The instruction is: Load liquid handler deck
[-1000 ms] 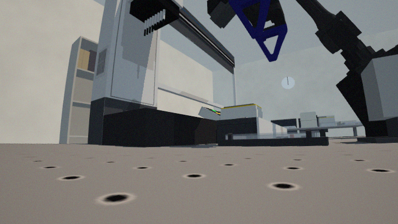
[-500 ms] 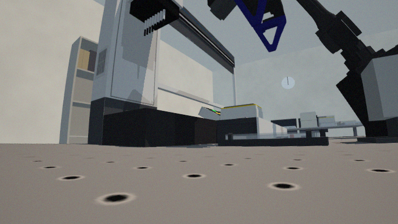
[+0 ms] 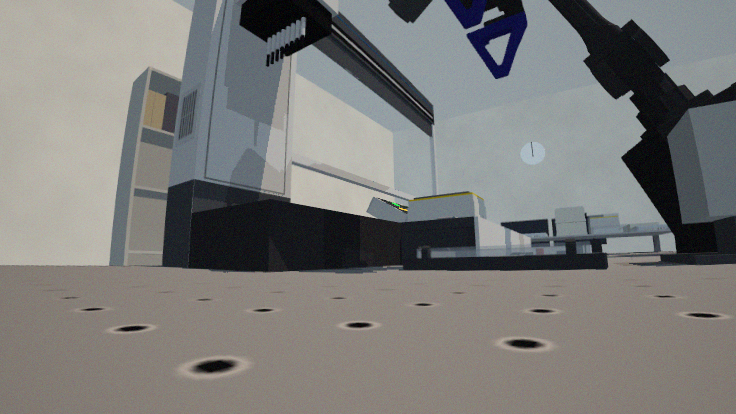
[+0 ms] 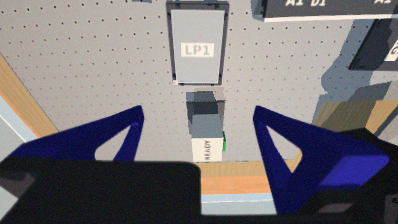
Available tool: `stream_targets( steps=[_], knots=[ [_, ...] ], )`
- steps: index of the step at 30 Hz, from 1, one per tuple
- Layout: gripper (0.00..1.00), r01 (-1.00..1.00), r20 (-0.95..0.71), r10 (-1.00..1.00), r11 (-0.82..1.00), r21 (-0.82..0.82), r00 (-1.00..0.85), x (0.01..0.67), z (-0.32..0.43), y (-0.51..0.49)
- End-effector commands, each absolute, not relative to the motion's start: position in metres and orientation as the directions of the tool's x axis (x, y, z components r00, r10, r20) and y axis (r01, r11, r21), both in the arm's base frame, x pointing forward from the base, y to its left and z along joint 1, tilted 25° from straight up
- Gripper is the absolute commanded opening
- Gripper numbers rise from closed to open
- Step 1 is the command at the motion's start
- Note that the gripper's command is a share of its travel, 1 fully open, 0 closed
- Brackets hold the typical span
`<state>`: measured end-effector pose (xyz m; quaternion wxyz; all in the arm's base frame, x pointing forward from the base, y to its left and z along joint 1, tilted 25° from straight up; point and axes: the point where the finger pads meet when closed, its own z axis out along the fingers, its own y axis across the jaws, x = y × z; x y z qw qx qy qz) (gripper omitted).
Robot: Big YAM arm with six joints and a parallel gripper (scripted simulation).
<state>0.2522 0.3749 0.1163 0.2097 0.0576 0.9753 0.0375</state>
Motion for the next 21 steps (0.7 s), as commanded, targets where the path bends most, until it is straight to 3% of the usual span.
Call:
stream_targets(
  steps=[1,21],
  knots=[
    [1.00,0.091,-0.427,0.155,0.982,0.167,-0.891,0.254,0.154,0.395],
    [1.00,0.091,-0.427,0.157,0.981,0.171,-0.891,0.242,0.180,0.393]
  ],
)
